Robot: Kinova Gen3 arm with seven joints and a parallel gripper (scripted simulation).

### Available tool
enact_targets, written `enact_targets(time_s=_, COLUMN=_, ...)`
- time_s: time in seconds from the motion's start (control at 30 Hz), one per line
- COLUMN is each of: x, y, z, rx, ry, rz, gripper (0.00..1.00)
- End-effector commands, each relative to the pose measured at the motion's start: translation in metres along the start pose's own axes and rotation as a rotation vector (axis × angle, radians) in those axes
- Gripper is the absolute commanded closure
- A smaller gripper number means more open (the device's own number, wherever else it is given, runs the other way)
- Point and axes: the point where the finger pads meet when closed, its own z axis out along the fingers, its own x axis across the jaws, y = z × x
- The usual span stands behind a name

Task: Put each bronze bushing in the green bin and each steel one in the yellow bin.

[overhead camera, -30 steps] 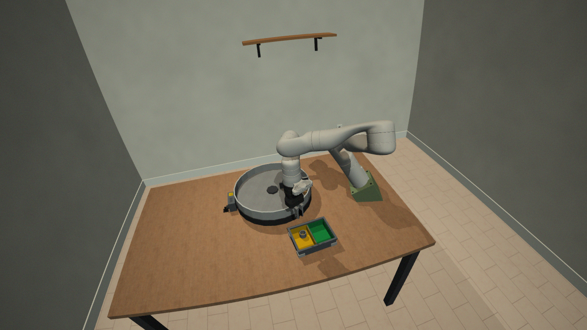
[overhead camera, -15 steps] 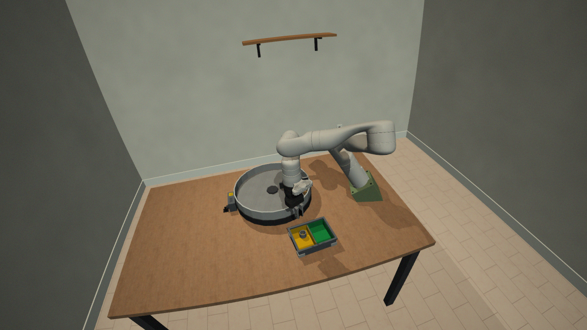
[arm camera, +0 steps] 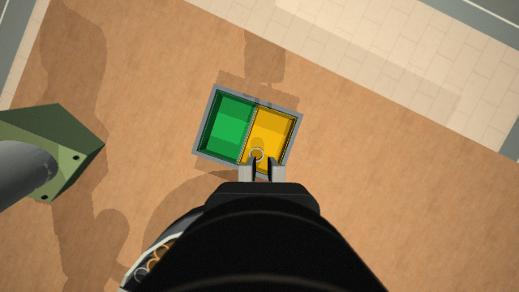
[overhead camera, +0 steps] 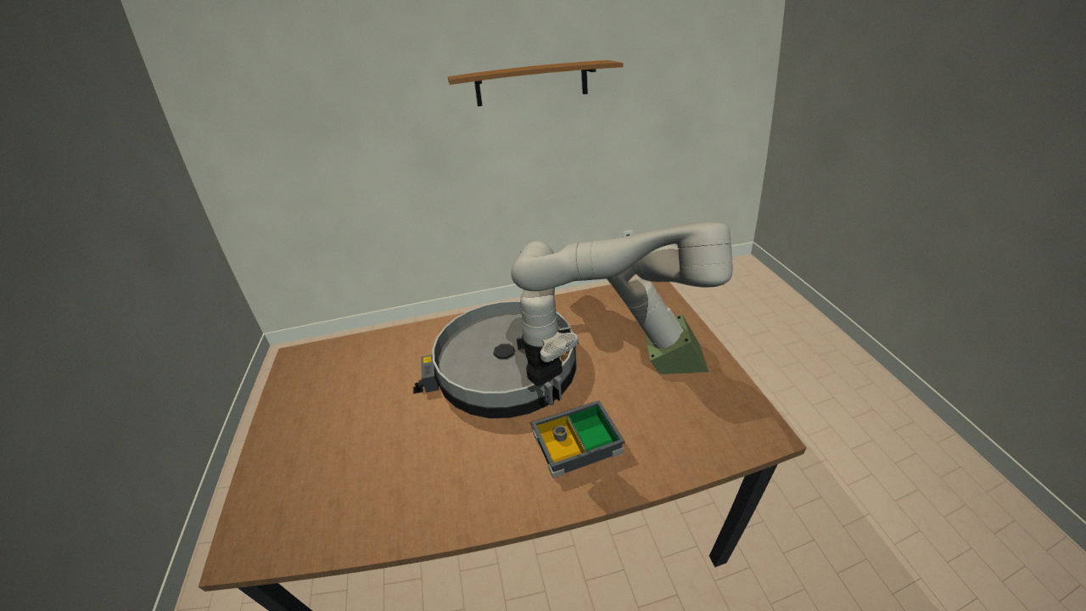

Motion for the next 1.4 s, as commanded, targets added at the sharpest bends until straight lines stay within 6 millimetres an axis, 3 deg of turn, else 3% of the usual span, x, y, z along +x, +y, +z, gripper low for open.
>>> enact_targets(time_s=0.0, x=0.000, y=0.000, z=0.000, rx=0.001, ry=0.001, rz=0.000, gripper=0.58)
enact_targets(time_s=0.33, x=0.000, y=0.000, z=0.000, rx=0.001, ry=0.001, rz=0.000, gripper=0.58)
enact_targets(time_s=0.43, x=-0.021, y=0.022, z=0.002, rx=0.001, ry=0.001, rz=0.005, gripper=0.60)
enact_targets(time_s=0.5, x=-0.021, y=0.022, z=0.002, rx=0.001, ry=0.001, rz=0.005, gripper=0.60)
enact_targets(time_s=0.57, x=-0.035, y=0.037, z=0.004, rx=0.001, ry=0.001, rz=0.008, gripper=0.60)
enact_targets(time_s=0.67, x=-0.035, y=0.037, z=0.004, rx=0.001, ry=0.001, rz=0.008, gripper=0.60)
enact_targets(time_s=0.83, x=-0.070, y=0.073, z=0.009, rx=0.001, ry=0.001, rz=0.017, gripper=0.60)
enact_targets(time_s=0.93, x=-0.070, y=0.073, z=0.009, rx=0.001, ry=0.001, rz=0.017, gripper=0.60)
enact_targets(time_s=1.0, x=-0.084, y=0.088, z=0.011, rx=0.001, ry=0.001, rz=0.020, gripper=0.60)
enact_targets(time_s=1.07, x=-0.084, y=0.088, z=0.011, rx=0.001, ry=0.001, rz=0.020, gripper=0.60)
enact_targets(time_s=1.17, x=-0.105, y=0.110, z=0.014, rx=0.001, ry=0.001, rz=0.025, gripper=0.60)
enact_targets(time_s=1.27, x=-0.105, y=0.110, z=0.014, rx=0.001, ry=0.001, rz=0.025, gripper=0.60)
enact_targets(time_s=1.37, x=-0.126, y=0.132, z=0.017, rx=0.001, ry=0.001, rz=0.031, gripper=0.60)
